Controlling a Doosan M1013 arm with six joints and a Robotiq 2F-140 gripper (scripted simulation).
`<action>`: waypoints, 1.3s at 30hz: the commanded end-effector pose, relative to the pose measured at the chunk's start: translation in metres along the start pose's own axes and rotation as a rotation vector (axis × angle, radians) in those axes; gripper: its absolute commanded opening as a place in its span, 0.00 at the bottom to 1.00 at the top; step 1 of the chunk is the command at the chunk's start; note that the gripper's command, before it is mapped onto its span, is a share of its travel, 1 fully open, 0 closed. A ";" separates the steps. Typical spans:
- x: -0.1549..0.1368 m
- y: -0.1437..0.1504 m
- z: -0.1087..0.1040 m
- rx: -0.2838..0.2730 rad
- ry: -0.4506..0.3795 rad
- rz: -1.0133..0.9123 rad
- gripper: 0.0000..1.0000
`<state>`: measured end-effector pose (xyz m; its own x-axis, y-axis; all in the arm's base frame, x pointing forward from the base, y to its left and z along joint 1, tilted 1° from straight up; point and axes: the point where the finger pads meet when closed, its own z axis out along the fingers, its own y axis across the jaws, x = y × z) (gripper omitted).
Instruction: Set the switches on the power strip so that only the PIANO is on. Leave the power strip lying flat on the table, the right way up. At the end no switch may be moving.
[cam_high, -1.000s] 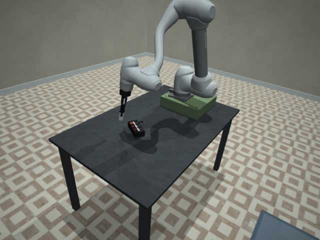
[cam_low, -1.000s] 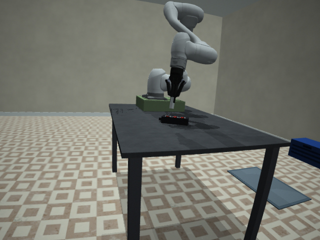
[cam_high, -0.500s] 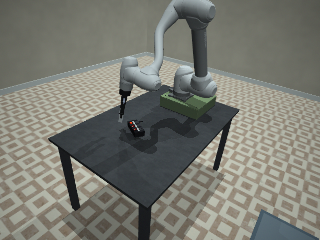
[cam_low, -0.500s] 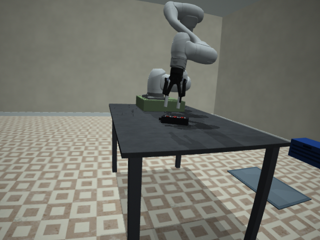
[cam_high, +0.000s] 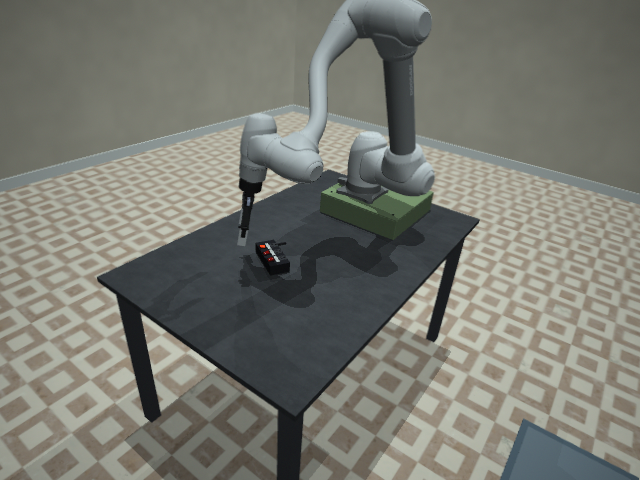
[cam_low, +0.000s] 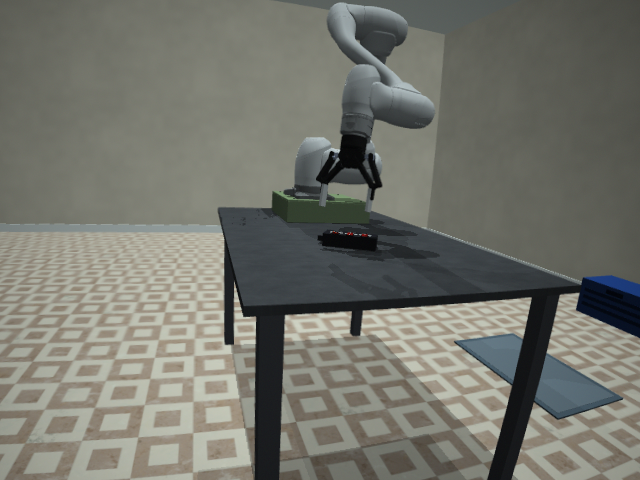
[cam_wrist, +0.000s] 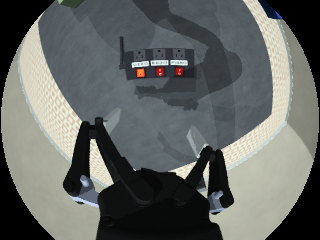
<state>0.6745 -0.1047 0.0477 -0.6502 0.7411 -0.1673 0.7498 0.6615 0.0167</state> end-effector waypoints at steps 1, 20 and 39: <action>-0.001 -0.001 -0.003 0.000 0.001 -0.002 1.00; 0.060 -0.023 -0.003 0.094 0.362 0.122 1.00; 0.060 -0.023 -0.003 0.094 0.362 0.122 1.00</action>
<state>0.6180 -0.0751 0.0411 -0.5426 0.8201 0.1817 0.8237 0.5619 -0.0763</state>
